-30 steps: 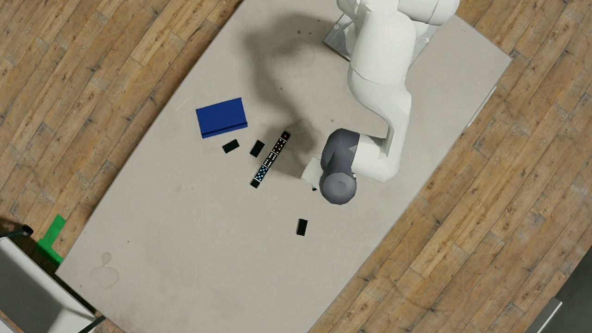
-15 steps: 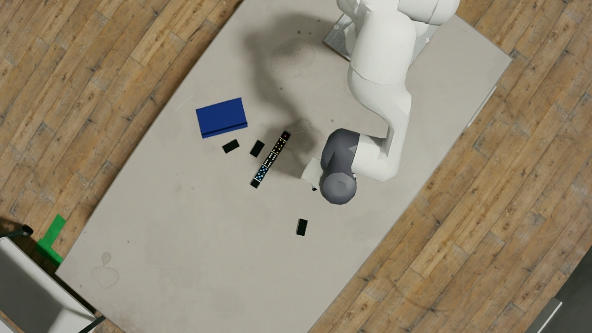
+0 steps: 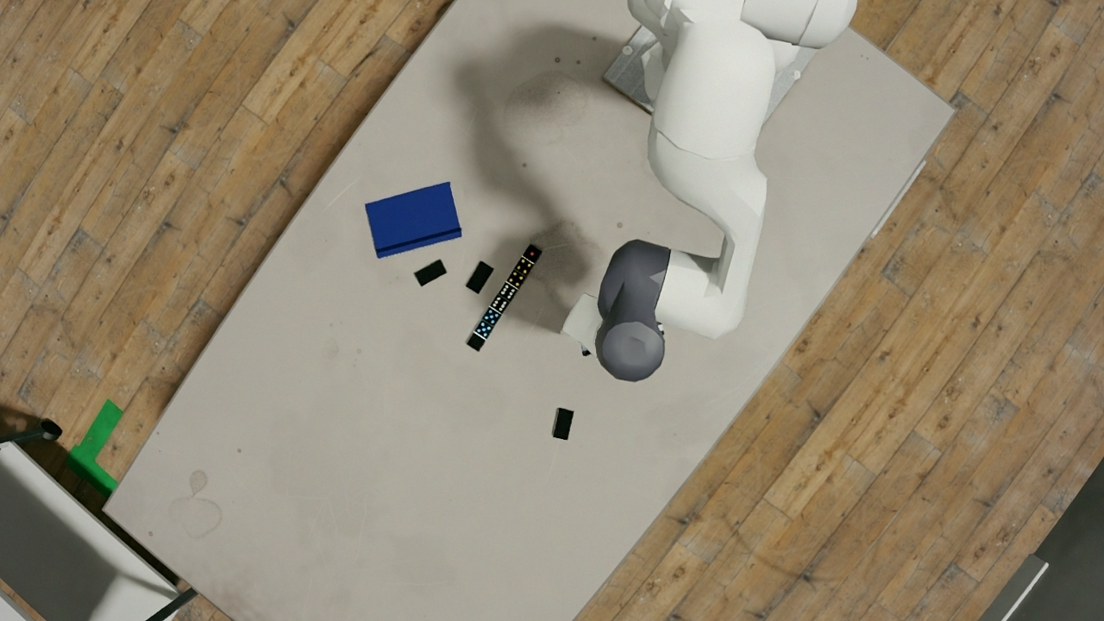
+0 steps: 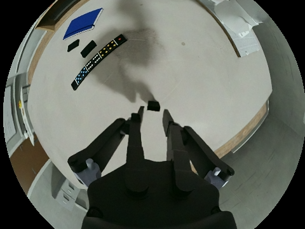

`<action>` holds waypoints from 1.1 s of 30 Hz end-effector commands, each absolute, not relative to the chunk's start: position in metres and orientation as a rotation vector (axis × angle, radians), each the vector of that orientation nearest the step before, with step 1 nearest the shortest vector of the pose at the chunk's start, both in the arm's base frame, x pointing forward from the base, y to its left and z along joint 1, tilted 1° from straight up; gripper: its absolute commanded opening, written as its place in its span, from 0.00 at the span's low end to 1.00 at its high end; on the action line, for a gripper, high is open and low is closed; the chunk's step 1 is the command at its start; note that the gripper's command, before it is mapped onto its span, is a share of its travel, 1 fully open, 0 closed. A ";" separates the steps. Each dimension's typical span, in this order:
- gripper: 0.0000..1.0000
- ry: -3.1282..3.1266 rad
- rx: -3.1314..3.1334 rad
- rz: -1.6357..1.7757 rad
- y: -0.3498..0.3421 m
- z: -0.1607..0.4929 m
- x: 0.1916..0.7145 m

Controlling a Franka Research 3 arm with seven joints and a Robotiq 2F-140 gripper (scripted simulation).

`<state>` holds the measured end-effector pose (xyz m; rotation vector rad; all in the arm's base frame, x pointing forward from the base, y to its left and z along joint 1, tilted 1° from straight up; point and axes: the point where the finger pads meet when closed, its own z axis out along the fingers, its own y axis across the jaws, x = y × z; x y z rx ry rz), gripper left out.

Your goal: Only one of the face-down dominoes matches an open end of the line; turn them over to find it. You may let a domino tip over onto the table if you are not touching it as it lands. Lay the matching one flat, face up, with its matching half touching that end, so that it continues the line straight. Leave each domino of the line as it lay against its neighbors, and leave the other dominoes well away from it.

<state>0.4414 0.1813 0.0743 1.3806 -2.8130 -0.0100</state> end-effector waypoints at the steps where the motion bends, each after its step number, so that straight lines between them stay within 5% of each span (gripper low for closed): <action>1: 0.34 -2.816 1.377 -0.008 0.180 0.070 0.442; 33: 0.34 -2.816 1.377 -0.008 0.180 0.046 0.442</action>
